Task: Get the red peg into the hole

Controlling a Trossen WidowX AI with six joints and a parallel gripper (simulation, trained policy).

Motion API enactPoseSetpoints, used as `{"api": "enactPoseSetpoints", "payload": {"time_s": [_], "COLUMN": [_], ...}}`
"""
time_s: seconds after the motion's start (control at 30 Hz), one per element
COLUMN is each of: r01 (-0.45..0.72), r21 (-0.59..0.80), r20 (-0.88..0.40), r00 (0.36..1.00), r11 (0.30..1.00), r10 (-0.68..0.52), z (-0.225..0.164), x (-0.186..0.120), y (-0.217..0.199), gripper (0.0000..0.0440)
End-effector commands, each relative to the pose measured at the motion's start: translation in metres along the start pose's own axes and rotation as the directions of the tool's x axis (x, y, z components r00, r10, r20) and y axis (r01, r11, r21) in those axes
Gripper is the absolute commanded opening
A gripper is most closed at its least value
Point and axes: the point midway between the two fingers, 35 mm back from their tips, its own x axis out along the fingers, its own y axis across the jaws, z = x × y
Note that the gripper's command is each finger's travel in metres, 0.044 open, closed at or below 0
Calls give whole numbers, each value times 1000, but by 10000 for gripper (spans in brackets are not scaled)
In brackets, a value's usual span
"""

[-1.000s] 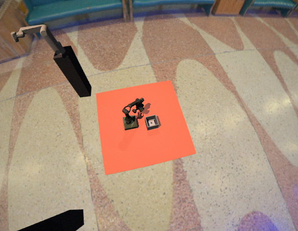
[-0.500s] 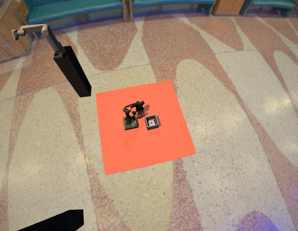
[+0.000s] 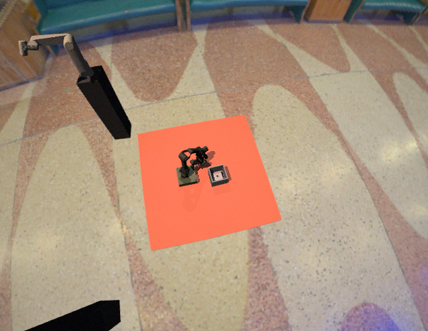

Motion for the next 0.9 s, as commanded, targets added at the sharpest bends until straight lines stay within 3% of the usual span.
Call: {"api": "enactPoseSetpoints", "payload": {"time_s": [0.0,0.13,0.87], "r01": [-4,-21,-251], "r21": [-13,-20,50], "r20": [-11,-23,-113], "r00": [1000,1000,960], "r11": [1000,1000,967], "r10": [3,21,255], "z": [-1,-3,-5], "x": [4,3,-75], "y": [4,10,51], "gripper": [75,0,0]}}
